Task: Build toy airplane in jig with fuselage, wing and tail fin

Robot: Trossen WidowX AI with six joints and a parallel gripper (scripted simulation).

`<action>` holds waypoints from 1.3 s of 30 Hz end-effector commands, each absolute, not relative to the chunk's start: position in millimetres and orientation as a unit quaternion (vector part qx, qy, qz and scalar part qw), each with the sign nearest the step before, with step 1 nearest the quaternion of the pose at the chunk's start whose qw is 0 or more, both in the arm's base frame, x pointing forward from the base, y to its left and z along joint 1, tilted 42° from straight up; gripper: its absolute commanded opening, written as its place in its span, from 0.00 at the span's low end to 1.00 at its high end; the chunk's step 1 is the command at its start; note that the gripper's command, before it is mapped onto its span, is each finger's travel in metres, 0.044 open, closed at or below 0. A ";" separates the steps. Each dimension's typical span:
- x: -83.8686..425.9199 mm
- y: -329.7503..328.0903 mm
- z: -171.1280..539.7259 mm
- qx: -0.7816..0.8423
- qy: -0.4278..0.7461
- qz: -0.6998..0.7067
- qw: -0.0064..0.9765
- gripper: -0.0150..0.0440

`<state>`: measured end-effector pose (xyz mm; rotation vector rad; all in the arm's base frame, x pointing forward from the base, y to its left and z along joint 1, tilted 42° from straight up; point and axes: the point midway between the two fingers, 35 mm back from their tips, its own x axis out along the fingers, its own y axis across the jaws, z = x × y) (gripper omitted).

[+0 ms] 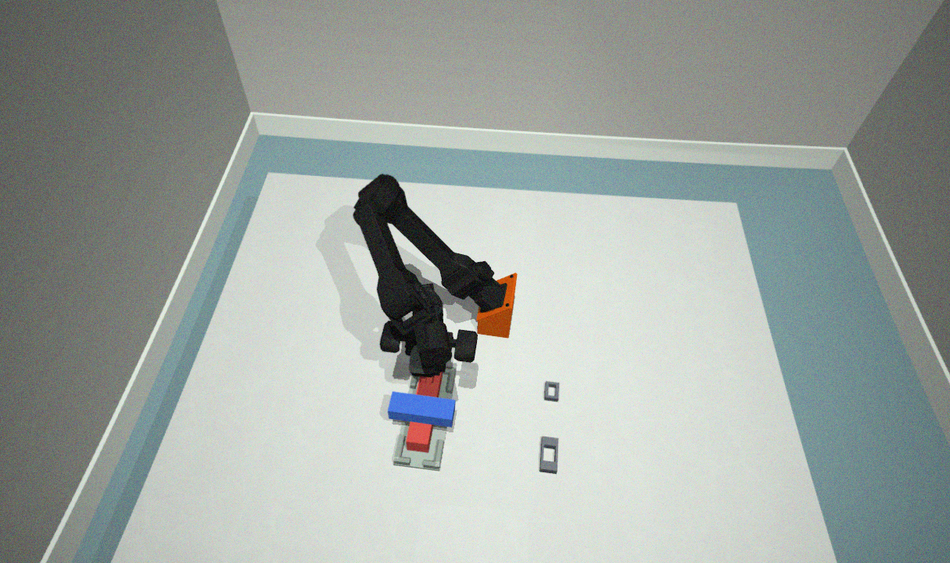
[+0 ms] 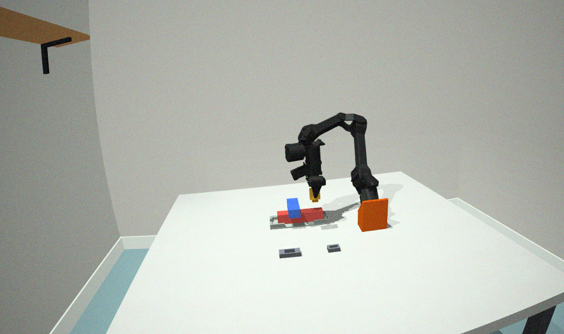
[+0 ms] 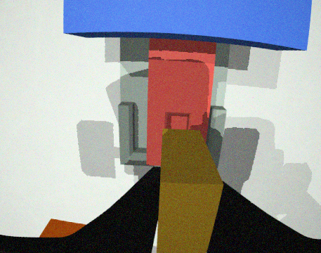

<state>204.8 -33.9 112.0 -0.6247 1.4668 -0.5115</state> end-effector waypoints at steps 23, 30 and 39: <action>205.4 -39.5 108.1 -0.279 0.649 -0.226 0.670 0.36; 206.3 -47.1 99.8 -0.279 0.649 -0.226 0.671 0.36; 206.6 -57.1 89.6 -0.280 0.649 -0.226 0.671 0.36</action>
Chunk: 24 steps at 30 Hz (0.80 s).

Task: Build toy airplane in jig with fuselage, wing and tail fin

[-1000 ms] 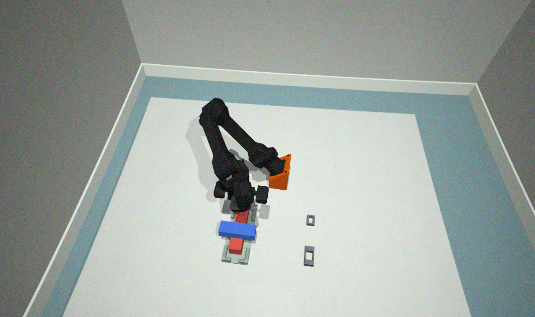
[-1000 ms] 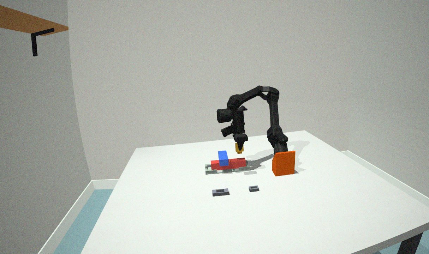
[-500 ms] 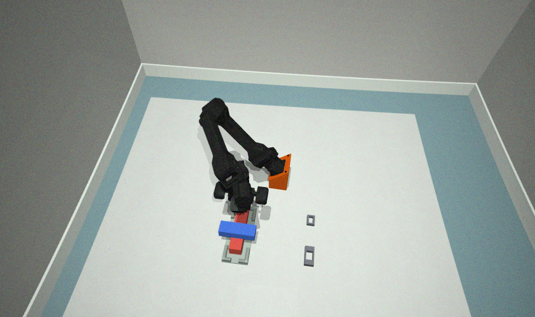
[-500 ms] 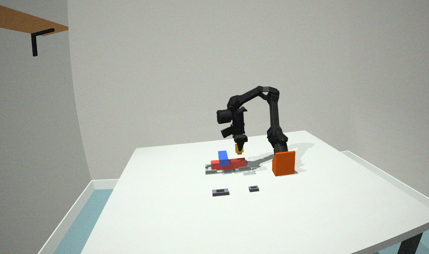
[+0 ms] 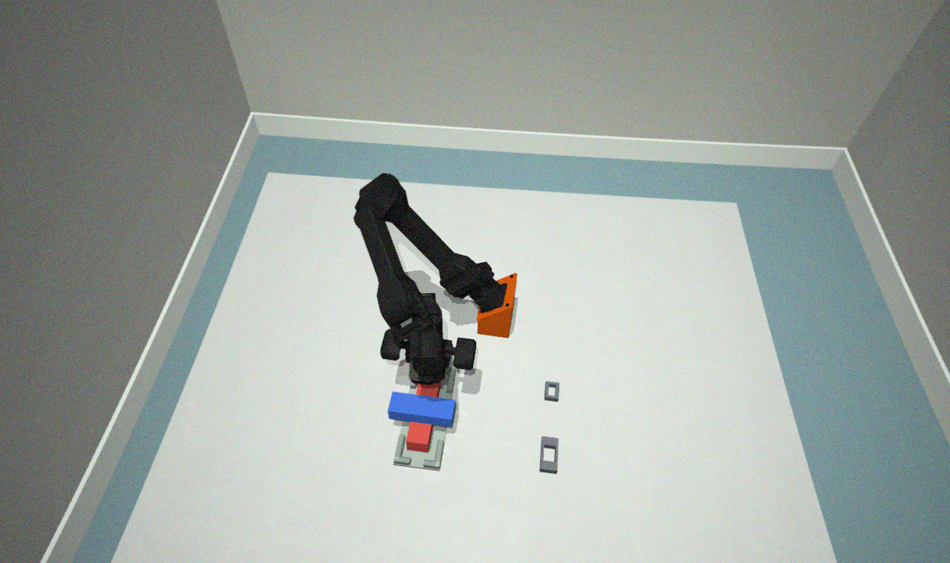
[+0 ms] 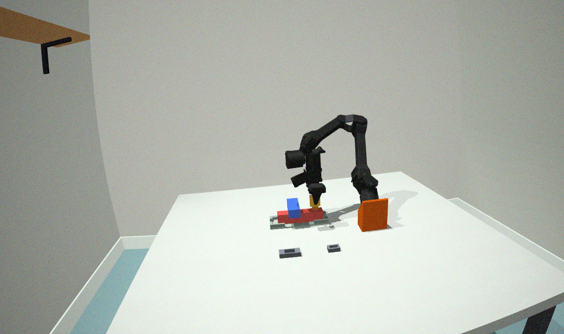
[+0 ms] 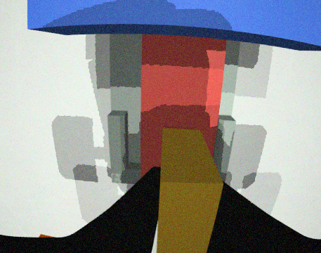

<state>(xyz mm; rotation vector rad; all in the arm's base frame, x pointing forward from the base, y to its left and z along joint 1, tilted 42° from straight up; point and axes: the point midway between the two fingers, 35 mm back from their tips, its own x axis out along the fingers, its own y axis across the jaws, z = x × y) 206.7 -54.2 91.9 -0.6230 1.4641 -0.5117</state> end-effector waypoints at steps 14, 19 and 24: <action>206.3 -60.5 85.7 -0.277 0.650 -0.228 0.670 0.25; 206.3 -60.5 85.7 -0.277 0.650 -0.228 0.670 0.39; 206.3 -60.5 85.7 -0.277 0.650 -0.228 0.670 0.61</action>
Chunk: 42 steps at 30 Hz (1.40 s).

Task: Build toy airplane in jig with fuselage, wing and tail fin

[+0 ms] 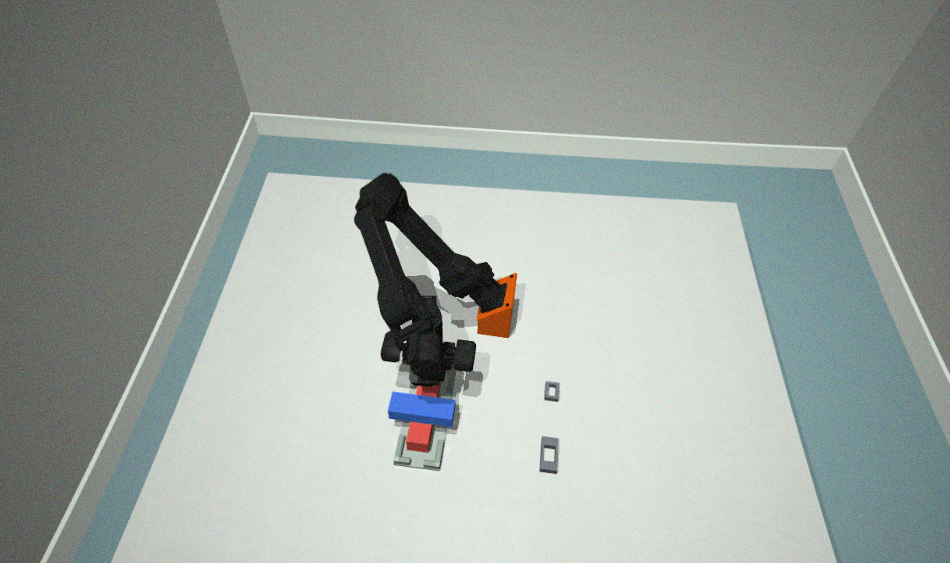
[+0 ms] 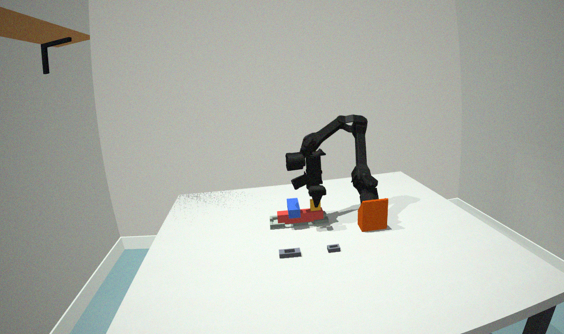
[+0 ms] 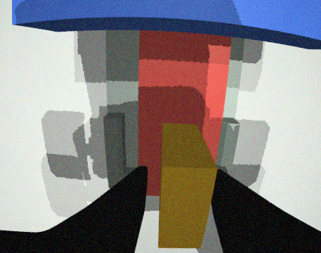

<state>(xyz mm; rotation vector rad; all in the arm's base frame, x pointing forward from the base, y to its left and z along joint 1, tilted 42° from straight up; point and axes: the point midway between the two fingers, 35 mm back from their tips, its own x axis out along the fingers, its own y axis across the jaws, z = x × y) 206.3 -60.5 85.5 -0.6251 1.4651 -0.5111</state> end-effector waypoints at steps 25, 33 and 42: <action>203.8 1.3 152.0 -0.279 0.650 -0.225 0.670 0.69; 203.7 0.7 152.5 -0.279 0.650 -0.225 0.670 0.69; 204.1 0.5 152.7 -0.279 0.650 -0.225 0.670 0.69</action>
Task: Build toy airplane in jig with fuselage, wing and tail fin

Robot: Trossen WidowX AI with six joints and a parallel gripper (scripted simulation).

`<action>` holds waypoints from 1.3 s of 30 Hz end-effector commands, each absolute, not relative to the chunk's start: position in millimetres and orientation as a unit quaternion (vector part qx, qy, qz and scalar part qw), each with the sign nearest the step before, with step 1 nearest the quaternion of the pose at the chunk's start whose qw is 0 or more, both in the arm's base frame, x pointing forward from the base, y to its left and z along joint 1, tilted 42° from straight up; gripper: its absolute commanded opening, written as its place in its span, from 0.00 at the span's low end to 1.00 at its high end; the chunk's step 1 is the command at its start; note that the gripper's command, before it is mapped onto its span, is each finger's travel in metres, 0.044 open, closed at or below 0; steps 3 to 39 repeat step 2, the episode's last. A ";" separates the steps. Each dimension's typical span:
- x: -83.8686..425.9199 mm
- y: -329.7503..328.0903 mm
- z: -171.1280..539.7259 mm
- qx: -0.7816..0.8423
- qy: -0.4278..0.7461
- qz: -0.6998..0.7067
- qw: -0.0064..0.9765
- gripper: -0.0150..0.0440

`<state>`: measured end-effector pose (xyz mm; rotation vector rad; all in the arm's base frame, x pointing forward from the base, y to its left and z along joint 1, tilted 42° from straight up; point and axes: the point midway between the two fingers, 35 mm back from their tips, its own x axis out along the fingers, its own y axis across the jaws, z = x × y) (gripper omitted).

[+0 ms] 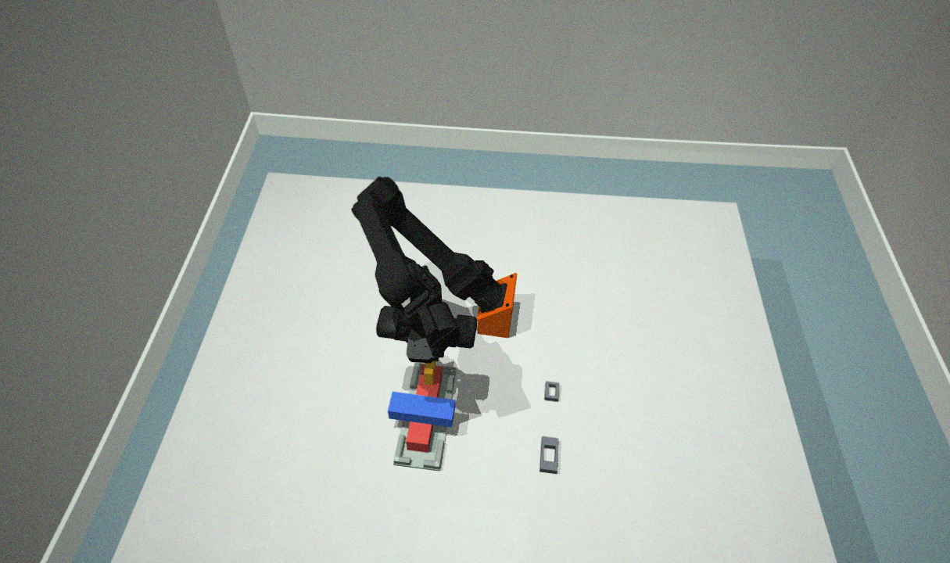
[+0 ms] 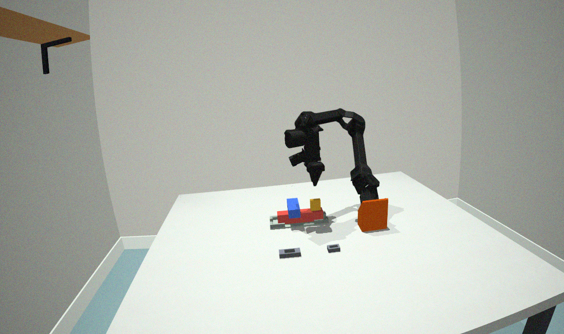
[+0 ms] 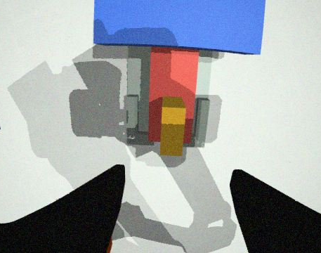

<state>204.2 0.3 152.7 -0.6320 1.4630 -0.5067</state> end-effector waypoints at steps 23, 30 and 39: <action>204.1 0.5 152.7 -0.279 0.650 -0.225 0.670 0.69; 204.1 0.5 152.7 -0.279 0.650 -0.225 0.670 0.69; 204.1 0.5 152.7 -0.279 0.650 -0.225 0.670 0.69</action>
